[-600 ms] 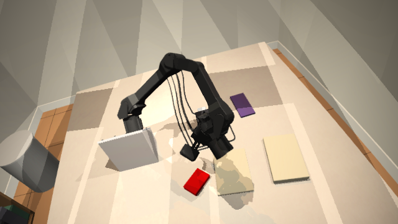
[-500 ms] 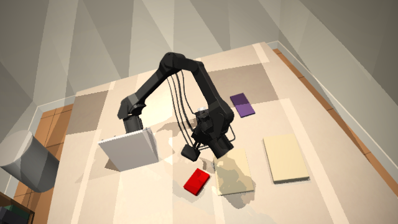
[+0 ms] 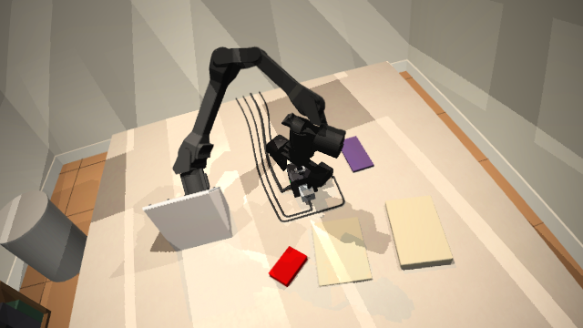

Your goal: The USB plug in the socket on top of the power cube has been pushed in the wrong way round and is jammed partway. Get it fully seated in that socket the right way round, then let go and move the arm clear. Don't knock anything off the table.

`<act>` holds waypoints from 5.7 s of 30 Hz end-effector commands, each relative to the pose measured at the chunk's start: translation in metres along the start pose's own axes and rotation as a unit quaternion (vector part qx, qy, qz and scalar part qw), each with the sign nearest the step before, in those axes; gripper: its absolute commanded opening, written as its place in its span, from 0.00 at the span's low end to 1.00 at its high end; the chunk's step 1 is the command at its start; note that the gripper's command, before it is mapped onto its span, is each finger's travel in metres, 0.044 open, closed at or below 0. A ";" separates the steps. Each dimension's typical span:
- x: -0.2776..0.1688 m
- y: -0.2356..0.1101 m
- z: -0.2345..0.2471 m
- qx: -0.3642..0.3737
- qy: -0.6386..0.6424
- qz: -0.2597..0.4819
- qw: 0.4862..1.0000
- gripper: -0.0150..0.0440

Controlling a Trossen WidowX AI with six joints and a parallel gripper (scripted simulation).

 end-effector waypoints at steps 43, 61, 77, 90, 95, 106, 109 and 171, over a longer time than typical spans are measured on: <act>0.050 0.010 0.055 -0.107 -0.441 0.015 0.891 1.00; 0.052 0.015 0.054 -0.109 -0.444 0.018 0.889 0.64; 0.052 0.015 0.054 -0.109 -0.444 0.018 0.889 0.25; 0.052 0.014 0.054 -0.108 -0.444 0.018 0.889 0.25; 0.052 0.011 0.055 -0.108 -0.444 0.018 0.889 0.25; 0.051 0.004 0.056 -0.108 -0.444 0.018 0.889 0.25; 0.051 0.002 0.057 -0.108 -0.444 0.018 0.889 0.25; 0.048 -0.011 0.060 -0.103 -0.059 -0.026 0.993 0.25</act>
Point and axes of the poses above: the point midway between the two fingers, 35 mm back from their tips, its own y axis out along the fingers, its own z axis across the jaws, x = y × z, the point moved 7 cm from there along -y, back along the fingers, and after that the axes turned 3 degrees about -y, right-handed, at the moved point
